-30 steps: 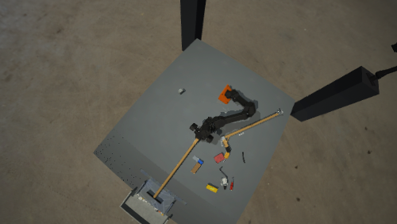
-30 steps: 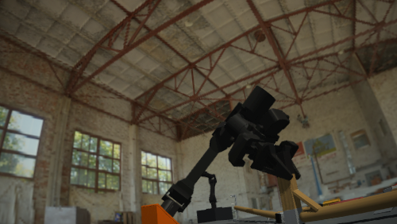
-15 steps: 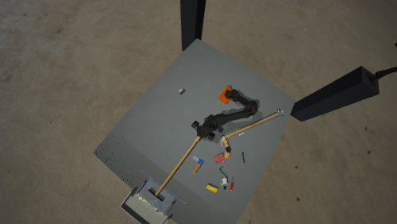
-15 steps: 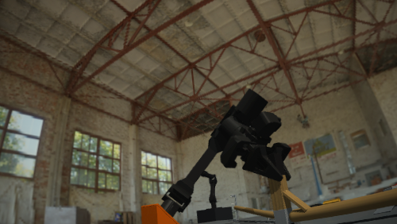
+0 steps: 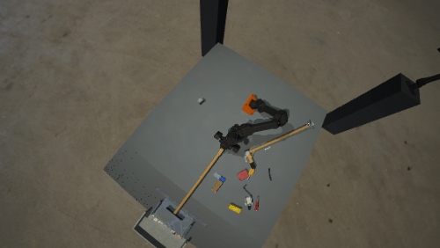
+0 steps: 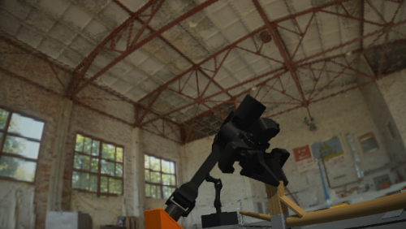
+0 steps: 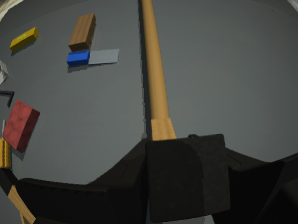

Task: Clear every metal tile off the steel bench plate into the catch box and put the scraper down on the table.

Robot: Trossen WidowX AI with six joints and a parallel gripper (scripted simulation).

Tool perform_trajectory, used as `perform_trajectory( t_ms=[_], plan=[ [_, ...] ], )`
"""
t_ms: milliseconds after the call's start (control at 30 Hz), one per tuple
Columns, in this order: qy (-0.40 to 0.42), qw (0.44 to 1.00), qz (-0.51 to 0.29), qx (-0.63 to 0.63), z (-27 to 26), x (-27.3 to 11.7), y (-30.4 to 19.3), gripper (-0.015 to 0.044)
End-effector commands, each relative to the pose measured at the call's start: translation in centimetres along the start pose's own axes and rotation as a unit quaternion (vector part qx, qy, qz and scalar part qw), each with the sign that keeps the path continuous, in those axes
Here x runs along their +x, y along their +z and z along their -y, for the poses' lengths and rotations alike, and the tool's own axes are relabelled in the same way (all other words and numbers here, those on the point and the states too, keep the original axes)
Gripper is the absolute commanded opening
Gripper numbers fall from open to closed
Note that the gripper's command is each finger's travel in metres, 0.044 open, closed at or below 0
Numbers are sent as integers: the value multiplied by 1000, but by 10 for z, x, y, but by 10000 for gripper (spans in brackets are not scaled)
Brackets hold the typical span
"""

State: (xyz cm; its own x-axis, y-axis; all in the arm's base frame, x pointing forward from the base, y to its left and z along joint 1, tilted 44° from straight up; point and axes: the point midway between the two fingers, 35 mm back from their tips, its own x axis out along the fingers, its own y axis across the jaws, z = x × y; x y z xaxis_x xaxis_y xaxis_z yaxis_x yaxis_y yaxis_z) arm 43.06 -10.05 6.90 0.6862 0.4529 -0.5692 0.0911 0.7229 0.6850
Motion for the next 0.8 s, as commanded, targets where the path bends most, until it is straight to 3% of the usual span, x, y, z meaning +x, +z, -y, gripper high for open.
perform_trajectory(
  t_ms=[0,767],
  plan=[
    [1,1000,10,-5,-1,-9,2,0],
    [0,1000,11,-4,0,-28,-26,0]
  ],
)
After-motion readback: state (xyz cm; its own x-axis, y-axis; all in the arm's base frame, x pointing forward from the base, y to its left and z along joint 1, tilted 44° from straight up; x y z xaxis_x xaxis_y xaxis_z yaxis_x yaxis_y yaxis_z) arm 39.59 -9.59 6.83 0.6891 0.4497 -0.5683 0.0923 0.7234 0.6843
